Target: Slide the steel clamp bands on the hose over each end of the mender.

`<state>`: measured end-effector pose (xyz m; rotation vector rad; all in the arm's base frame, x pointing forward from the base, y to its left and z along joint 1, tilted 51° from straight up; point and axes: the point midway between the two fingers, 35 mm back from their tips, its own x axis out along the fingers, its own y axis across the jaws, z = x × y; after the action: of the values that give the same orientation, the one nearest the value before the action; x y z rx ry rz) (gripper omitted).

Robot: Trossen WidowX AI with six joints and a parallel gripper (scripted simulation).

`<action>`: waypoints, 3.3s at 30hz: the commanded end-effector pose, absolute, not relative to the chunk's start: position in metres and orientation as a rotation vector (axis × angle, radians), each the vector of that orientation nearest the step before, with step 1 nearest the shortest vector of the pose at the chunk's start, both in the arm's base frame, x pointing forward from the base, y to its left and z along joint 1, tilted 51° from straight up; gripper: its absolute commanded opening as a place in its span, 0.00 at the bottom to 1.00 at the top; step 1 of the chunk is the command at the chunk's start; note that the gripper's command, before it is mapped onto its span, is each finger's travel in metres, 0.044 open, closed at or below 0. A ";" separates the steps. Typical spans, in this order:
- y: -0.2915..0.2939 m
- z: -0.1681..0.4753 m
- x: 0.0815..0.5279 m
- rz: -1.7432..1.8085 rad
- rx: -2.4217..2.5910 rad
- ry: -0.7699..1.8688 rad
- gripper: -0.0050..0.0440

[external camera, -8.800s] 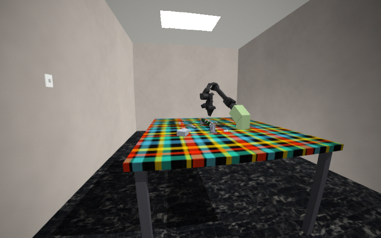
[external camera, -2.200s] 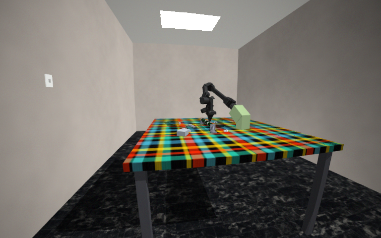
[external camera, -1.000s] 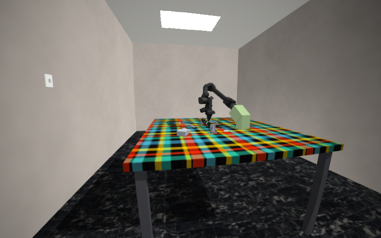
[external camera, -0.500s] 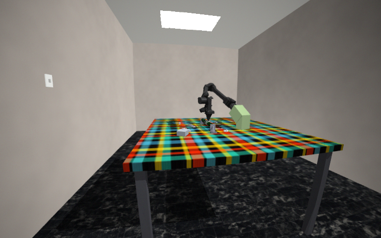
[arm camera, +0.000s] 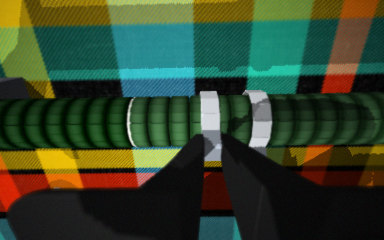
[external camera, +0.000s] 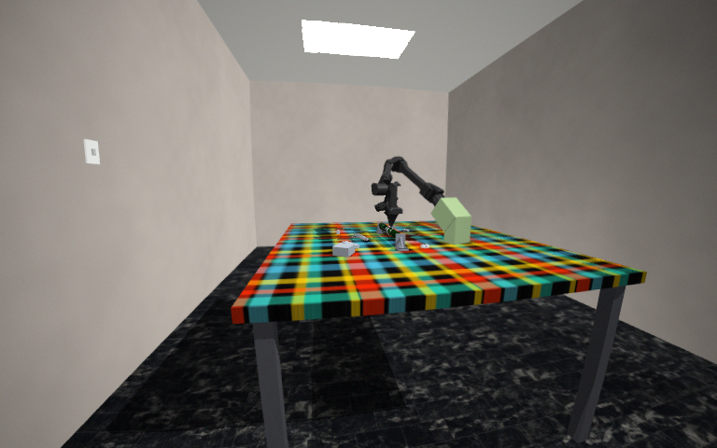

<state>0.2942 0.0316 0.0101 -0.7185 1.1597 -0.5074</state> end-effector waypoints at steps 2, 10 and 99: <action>0.028 0.014 0.294 -0.510 -0.720 1.155 0.10; 0.028 0.014 0.294 -0.510 -0.720 1.155 0.10; 0.058 -0.095 0.313 0.564 -2.039 1.443 1.00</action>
<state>0.3103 0.0843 -0.0756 -2.0234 1.4037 0.5488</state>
